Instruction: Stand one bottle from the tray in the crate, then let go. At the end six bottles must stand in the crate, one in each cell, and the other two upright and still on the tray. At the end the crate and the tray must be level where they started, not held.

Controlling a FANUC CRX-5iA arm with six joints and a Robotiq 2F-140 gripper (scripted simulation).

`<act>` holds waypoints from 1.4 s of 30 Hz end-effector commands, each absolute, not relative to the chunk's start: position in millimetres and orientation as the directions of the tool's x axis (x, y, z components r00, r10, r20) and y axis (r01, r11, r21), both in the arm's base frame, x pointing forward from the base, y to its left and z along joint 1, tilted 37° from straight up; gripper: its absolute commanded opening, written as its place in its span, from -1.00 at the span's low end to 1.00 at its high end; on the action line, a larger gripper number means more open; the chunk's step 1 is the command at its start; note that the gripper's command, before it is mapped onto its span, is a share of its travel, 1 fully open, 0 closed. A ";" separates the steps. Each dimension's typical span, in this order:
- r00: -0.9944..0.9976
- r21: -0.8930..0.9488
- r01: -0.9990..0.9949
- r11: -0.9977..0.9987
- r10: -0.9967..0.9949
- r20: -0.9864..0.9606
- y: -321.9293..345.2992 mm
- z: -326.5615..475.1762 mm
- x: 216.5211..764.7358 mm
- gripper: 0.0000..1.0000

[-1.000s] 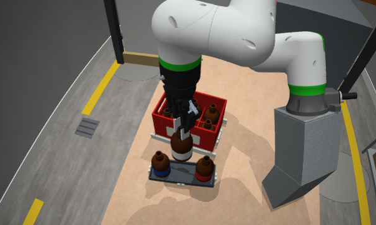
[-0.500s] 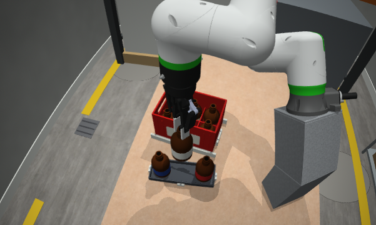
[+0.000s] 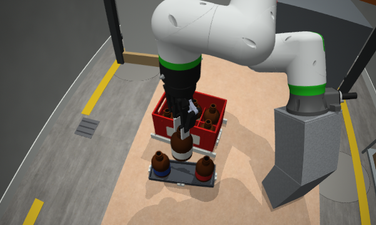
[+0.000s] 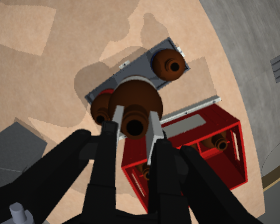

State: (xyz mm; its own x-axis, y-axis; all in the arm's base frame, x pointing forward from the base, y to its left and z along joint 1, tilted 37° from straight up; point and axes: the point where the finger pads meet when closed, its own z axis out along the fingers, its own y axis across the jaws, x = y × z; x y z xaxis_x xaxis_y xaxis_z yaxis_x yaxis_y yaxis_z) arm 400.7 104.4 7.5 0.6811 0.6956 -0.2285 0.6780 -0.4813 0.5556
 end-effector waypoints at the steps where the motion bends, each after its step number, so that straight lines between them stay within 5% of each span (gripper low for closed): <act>1: 0.681 0.556 0.678 -0.481 0.696 -0.228 104.7 7.6 400.7 -1.00; 42: 0.681 0.556 0.678 -0.481 0.696 -0.228 100.9 10.5 401.9 -1.00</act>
